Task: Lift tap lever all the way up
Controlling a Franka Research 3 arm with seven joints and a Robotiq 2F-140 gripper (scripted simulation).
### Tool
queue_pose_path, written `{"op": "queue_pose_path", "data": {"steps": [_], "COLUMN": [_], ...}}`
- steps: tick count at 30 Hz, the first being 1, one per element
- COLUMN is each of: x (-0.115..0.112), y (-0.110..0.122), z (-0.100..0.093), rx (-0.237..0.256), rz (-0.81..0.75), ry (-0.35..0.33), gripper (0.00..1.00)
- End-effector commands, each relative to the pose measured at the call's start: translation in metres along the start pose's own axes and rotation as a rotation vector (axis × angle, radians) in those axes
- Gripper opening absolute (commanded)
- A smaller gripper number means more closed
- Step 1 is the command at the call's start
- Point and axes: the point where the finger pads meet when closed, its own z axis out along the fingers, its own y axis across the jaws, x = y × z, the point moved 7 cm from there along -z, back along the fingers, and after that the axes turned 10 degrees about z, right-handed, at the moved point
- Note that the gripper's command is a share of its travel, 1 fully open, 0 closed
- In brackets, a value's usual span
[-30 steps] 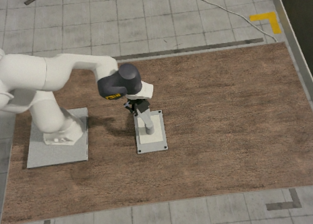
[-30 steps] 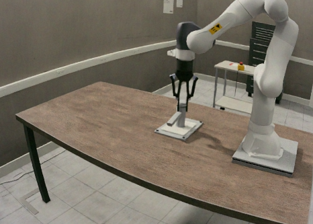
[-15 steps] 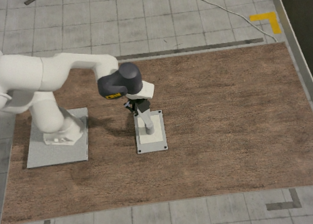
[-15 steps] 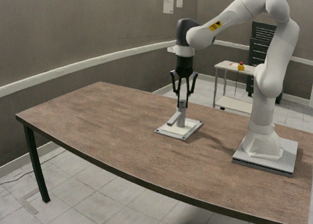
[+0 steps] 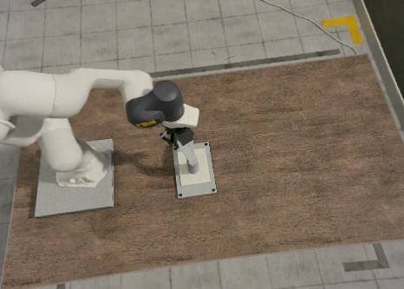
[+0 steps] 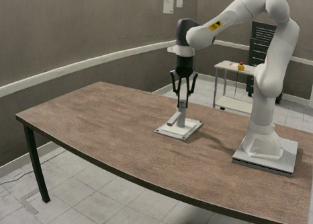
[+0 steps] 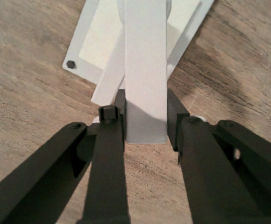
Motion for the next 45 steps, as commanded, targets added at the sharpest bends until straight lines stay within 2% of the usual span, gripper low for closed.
{"op": "queue_pose_path", "data": {"steps": [1,45], "x": [0.0024,0.0057], "y": [0.0,-0.0005], "z": [-0.0036,-0.0086], "rx": [0.003,0.003], "rz": [-0.001,-0.001], "ry": [0.002,0.002], "gripper": [0.1,0.1]}}
